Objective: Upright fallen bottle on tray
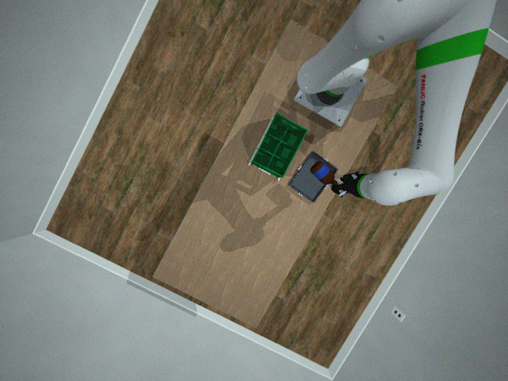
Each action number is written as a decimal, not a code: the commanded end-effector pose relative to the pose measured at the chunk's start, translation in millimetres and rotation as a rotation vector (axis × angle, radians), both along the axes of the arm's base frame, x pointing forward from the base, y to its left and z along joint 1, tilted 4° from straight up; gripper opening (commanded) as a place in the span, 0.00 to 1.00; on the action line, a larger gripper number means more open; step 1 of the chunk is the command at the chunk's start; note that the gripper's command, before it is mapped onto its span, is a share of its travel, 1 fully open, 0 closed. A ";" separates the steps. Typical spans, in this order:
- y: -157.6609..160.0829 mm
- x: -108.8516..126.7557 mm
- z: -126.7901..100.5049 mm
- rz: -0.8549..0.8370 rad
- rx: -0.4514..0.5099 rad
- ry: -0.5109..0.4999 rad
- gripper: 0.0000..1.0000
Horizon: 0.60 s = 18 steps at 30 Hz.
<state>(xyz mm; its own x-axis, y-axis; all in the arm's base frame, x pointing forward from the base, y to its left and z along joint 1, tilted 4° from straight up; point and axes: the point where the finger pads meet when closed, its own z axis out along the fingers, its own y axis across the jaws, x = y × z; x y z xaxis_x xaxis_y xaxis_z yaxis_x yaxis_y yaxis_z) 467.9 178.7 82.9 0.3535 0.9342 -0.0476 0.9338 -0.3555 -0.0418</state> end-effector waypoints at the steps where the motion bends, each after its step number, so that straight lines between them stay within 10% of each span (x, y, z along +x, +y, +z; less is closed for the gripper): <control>1: 0.1 0.2 0.2 0.000 0.000 0.000 0.00; 18: 0.1 0.2 0.2 -0.015 -0.001 -0.001 0.00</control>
